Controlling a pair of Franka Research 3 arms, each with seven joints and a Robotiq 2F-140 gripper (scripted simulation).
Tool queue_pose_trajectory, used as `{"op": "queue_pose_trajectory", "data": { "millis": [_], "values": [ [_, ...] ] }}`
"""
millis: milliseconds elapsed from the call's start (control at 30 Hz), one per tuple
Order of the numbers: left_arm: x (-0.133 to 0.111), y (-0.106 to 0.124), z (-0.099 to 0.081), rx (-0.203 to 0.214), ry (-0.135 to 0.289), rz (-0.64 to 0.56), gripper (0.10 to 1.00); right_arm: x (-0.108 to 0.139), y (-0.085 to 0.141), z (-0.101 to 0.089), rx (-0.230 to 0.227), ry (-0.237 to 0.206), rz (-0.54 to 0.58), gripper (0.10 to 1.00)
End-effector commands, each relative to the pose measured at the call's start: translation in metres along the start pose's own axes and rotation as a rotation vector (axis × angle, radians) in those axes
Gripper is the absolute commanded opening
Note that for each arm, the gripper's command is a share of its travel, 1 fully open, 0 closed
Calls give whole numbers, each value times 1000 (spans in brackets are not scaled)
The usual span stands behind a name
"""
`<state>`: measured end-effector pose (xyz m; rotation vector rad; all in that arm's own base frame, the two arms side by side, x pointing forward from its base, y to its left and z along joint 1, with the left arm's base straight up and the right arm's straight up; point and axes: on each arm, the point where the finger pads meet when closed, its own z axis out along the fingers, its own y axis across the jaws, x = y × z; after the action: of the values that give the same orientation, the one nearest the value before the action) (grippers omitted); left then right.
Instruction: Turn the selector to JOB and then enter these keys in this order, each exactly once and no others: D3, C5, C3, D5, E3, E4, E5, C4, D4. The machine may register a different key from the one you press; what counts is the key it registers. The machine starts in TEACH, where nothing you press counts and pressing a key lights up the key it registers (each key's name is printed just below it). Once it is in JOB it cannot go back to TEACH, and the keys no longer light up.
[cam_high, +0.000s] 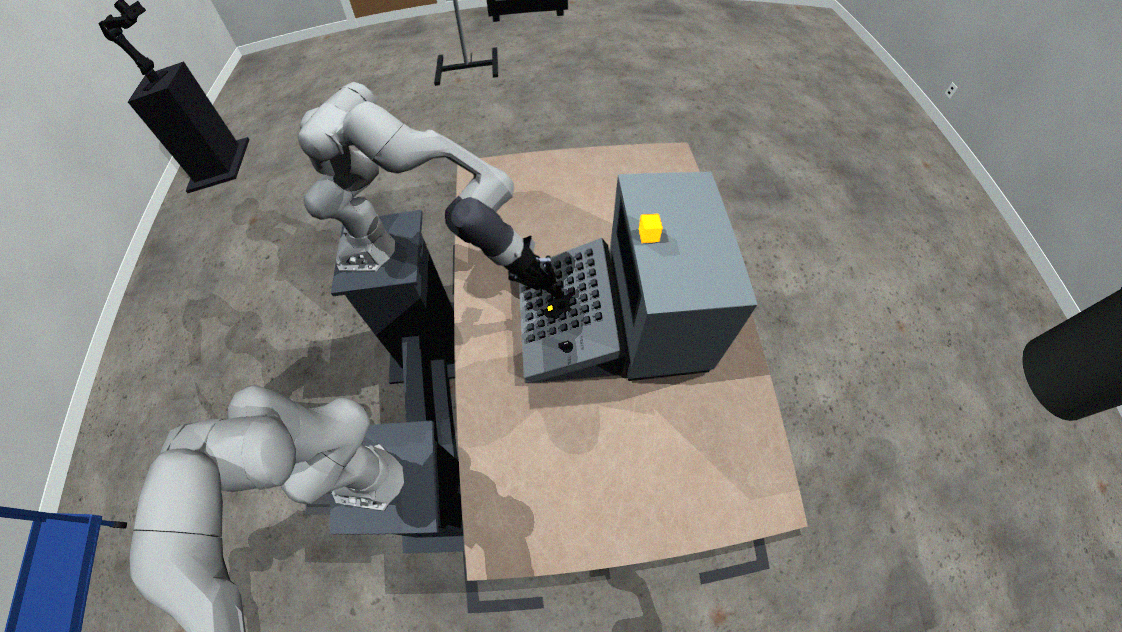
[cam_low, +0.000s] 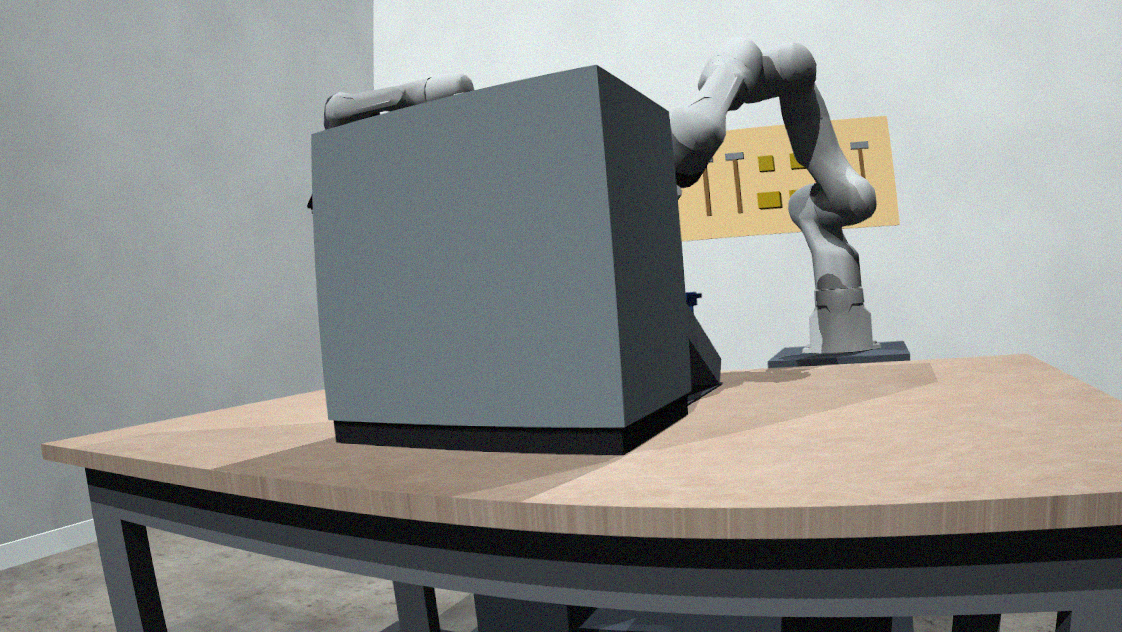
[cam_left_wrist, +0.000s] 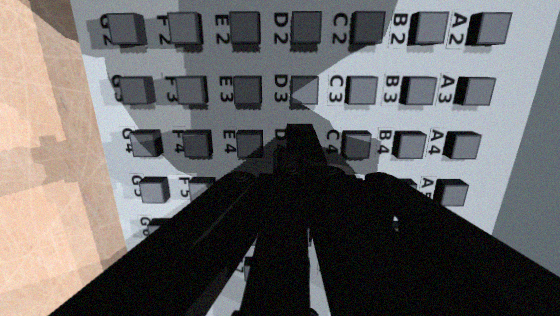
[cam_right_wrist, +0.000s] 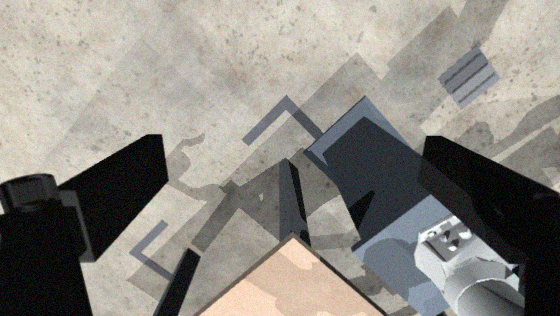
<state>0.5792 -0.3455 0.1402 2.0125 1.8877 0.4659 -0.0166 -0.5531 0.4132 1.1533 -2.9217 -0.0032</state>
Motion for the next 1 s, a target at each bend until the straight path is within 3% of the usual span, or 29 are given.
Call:
{"op": "queue_pose_trajectory", "data": {
  "millis": [0,967],
  "values": [
    [0,2,0,-4,-2,-7,99,1,-1,0,2,0,-4,1000],
    [0,2,-3,-4,-2,-7,99,1,-1,0,2,0,-4,1000]
  ]
}}
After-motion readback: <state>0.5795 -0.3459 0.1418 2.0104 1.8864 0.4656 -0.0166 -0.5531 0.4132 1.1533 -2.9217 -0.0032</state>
